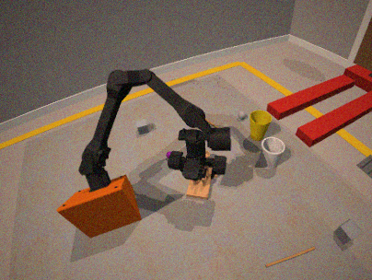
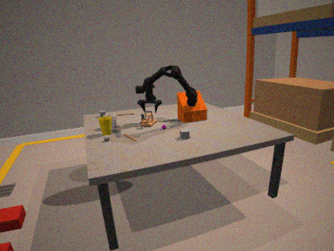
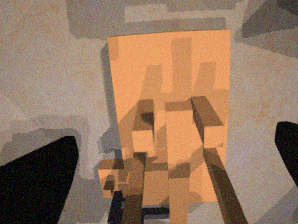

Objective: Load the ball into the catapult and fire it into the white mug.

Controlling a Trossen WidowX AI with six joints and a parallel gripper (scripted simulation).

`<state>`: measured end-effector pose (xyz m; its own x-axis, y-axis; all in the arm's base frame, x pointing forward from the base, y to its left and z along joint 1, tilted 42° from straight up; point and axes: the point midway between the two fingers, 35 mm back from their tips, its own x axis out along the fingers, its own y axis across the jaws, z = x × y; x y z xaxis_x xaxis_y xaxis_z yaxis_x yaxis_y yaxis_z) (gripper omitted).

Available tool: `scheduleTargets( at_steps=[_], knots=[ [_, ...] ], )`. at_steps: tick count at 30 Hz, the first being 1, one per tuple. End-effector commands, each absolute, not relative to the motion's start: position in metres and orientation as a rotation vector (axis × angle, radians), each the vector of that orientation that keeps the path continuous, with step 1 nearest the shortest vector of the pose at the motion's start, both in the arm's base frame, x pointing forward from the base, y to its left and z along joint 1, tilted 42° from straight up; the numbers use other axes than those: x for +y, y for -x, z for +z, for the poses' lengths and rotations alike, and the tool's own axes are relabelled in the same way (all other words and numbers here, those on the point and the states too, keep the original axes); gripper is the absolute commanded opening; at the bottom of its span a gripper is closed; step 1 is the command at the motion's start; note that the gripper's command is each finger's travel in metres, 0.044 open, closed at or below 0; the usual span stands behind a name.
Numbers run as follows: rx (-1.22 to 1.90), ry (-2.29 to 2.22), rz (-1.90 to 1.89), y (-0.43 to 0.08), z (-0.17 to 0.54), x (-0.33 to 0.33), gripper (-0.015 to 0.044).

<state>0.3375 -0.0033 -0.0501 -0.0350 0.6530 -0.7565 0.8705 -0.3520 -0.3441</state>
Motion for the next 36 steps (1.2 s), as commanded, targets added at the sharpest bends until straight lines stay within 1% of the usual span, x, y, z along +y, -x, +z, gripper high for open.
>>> scheduleTargets(
  at_steps=[1,33,36],
  knots=[
    [1.63,-2.006,-1.34,-0.337,-0.055,0.002,0.044],
    [1.634,-2.008,-1.339,-0.334,-0.089,0.034,0.044],
    [1.628,-2.005,-1.332,-0.336,-0.087,0.031,0.0361]
  ],
)
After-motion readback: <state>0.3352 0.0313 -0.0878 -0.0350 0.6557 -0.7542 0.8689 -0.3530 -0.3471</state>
